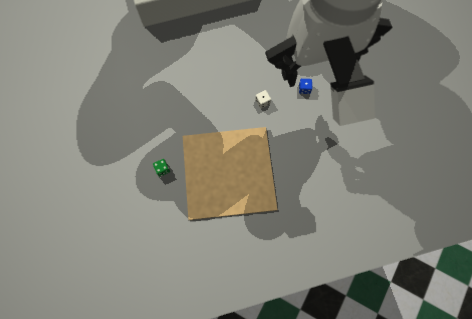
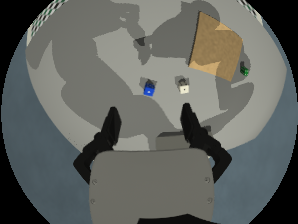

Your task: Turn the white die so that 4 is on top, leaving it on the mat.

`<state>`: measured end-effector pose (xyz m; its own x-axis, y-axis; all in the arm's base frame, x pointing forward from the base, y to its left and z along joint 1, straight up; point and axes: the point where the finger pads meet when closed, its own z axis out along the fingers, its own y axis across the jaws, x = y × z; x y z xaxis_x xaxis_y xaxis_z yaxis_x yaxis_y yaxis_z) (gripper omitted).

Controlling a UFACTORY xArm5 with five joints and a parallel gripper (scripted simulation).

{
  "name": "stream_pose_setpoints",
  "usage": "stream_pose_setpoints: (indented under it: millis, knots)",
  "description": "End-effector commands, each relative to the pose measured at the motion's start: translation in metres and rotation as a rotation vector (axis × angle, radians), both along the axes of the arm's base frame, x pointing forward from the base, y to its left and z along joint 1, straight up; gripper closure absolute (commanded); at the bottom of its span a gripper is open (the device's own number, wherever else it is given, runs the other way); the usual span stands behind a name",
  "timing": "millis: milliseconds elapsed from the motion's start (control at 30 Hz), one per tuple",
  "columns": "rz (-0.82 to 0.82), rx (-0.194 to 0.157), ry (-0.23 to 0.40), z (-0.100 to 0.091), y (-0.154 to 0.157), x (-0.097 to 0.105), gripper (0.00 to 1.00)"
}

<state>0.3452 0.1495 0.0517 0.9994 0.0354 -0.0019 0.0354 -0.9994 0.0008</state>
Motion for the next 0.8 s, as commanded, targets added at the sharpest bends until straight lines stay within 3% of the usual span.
stream_pose_setpoints:
  millis: [0,200,500,767]
  knots:
    - [0.0,0.0,0.001,0.032,0.0,0.0,0.0]
    - [0.0,0.0,0.001,0.043,0.0,0.0,0.0]
    - [0.002,0.0,0.001,0.043,-0.001,0.0,0.0]
    - [0.141,0.0,0.002,0.036,-0.059,-0.013,0.0]
